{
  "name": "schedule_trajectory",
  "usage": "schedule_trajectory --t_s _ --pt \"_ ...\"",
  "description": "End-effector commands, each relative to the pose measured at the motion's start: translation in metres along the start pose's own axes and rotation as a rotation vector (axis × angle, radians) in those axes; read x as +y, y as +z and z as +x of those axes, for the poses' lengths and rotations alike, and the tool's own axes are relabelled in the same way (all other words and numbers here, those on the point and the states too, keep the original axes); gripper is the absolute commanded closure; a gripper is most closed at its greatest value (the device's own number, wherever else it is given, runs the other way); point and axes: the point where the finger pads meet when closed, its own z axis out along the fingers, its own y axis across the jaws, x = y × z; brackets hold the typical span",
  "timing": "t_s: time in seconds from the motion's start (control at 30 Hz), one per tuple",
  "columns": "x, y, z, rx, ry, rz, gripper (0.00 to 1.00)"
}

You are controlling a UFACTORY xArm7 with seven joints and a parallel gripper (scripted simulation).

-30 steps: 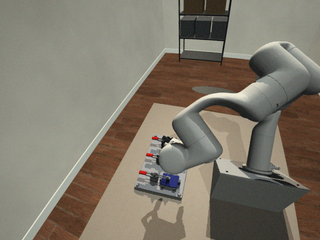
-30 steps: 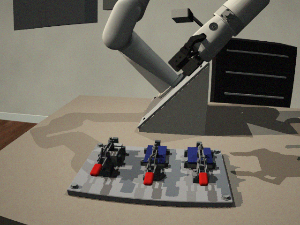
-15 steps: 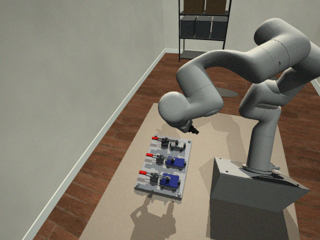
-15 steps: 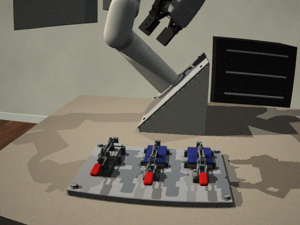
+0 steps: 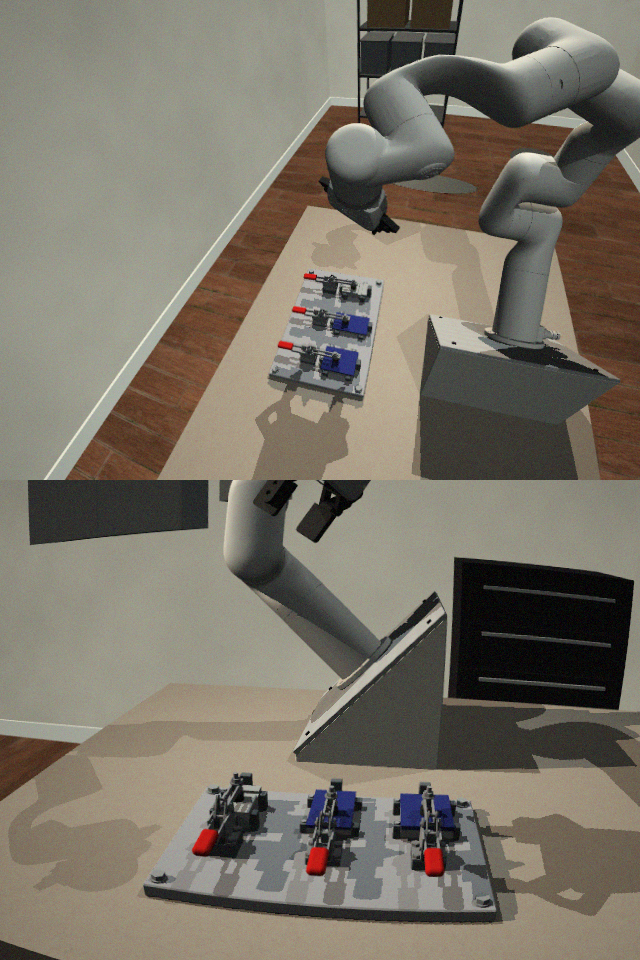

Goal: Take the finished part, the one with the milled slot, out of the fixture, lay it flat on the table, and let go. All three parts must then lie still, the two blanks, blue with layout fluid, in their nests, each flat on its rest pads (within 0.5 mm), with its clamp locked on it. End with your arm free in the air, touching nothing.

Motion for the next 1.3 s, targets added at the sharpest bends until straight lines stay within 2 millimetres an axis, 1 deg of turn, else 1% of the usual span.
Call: schedule_trajectory --t_s 0.0,0.03,0.07,0.13,0.2,0.57,0.6,0.63,0.7,0.77,1.23,1.27 --pt "-0.002 -0.002 0.002 -0.005 0.002 0.002 0.0" --pt "-0.015 -0.002 0.025 -0.04 0.001 -0.003 0.0" --pt "-0.02 -0.002 0.035 -0.055 -0.001 -0.006 0.0" --pt "-0.023 -0.001 0.039 -0.061 -0.002 -0.008 0.0" --pt "-0.028 0.0 0.049 -0.077 -0.005 -0.011 0.0" --pt "-0.028 0.0 0.049 -0.077 -0.005 -0.011 0.0" --pt "-0.038 0.005 0.073 -0.116 -0.014 -0.022 0.0" --pt "-0.042 0.008 0.084 -0.135 -0.019 -0.028 0.0" --pt "-0.044 0.009 0.087 -0.141 -0.021 -0.03 0.0" --pt "-0.047 0.012 0.095 -0.156 -0.027 -0.035 0.0" --pt "-0.047 0.012 0.095 -0.156 -0.027 -0.035 0.0" --pt "-0.054 0.023 0.115 -0.196 -0.044 -0.05 0.0"
